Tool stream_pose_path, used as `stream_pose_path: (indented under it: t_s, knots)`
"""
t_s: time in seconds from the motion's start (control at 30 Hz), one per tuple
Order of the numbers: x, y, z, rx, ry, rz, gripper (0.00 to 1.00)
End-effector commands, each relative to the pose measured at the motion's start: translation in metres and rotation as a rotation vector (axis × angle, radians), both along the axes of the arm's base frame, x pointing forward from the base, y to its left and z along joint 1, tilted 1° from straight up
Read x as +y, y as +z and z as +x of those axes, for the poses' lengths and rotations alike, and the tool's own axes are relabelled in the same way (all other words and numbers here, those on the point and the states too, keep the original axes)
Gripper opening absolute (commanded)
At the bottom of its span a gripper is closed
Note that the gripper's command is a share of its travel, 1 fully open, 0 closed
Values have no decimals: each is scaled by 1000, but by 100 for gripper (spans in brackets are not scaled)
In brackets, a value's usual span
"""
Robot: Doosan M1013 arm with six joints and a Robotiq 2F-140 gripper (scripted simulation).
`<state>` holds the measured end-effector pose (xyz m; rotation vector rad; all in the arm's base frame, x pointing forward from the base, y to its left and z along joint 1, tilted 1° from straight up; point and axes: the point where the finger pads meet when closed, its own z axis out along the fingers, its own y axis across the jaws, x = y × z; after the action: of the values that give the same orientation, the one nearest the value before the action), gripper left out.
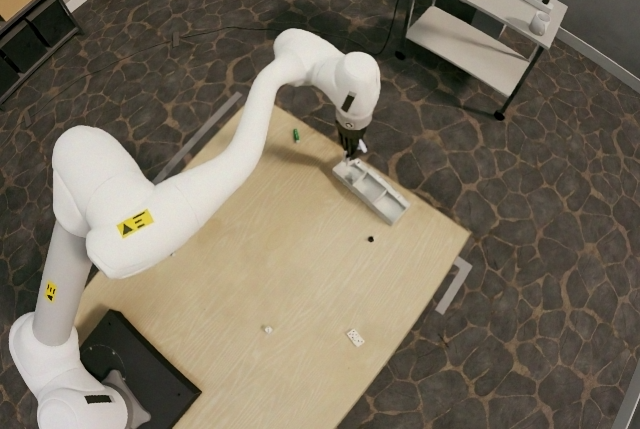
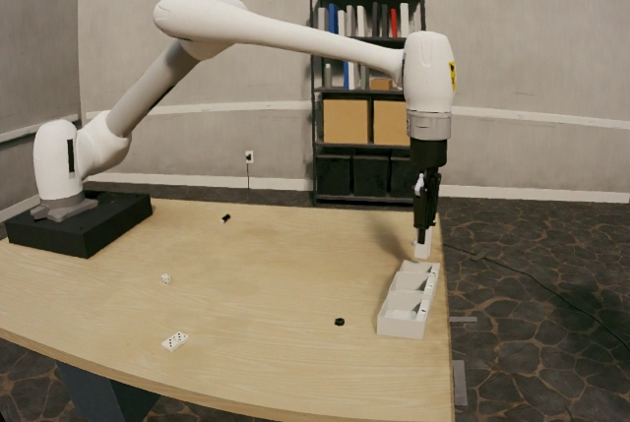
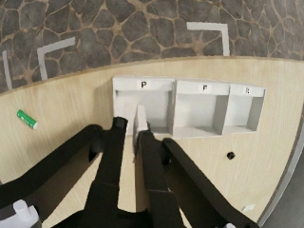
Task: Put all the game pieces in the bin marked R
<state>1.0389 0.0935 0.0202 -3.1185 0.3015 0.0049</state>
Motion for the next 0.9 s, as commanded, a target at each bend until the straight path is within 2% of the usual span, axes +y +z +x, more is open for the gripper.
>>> stream_pose_path:
  t_s: [0.0, 0.47, 0.87]
  knots:
    - [0, -7, 1, -2, 0, 1, 15]
    - [1, -39, 1, -2, 0, 1, 15]
    - [1, -40, 0, -2, 0, 1, 15]
